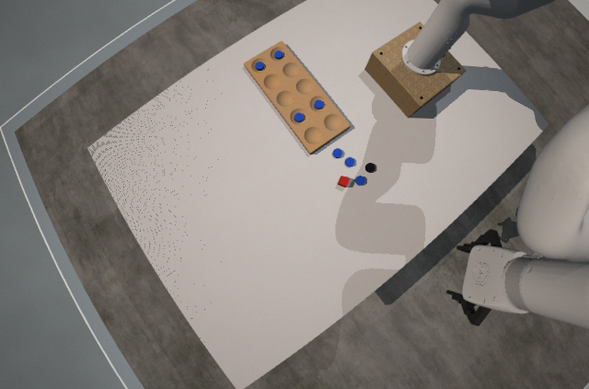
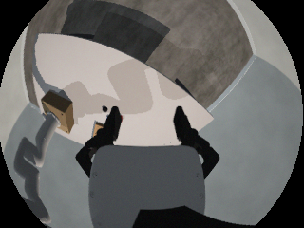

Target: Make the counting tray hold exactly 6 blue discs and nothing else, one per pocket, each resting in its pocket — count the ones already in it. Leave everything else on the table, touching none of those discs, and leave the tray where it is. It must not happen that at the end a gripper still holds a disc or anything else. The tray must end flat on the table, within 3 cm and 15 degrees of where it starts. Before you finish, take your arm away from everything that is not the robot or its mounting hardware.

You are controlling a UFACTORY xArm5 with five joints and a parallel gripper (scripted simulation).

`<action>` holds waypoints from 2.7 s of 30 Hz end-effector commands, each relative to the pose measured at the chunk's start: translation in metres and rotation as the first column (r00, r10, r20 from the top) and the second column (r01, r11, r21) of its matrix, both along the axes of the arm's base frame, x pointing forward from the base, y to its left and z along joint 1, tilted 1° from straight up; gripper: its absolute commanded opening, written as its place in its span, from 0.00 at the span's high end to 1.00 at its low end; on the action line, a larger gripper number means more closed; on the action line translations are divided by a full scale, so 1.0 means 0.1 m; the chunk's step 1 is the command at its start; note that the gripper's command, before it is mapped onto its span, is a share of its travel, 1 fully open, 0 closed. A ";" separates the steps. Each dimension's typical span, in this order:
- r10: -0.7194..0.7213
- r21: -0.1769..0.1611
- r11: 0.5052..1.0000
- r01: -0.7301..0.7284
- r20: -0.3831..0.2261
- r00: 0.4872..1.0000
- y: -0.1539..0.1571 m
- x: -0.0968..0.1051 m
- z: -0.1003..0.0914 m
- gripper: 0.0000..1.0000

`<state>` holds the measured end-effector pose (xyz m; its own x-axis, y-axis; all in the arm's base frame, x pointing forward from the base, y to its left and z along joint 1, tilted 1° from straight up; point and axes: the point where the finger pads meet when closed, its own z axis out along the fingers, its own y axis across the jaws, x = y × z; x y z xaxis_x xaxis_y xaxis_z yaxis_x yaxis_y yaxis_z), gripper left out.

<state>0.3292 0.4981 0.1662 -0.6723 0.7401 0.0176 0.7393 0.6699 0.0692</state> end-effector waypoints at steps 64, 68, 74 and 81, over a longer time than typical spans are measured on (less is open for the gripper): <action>0.670 -0.058 0.739 -0.671 -0.049 0.741 -2.60 0.16 -1.89 0.53; 0.670 -0.058 0.739 -0.671 -0.049 0.741 -2.60 0.16 -2.08 0.53; 0.670 -0.058 0.739 -0.671 -0.049 0.741 -2.60 0.15 -2.37 0.53; 0.670 -0.058 0.739 -0.671 -0.049 0.741 -2.60 0.15 -2.37 0.53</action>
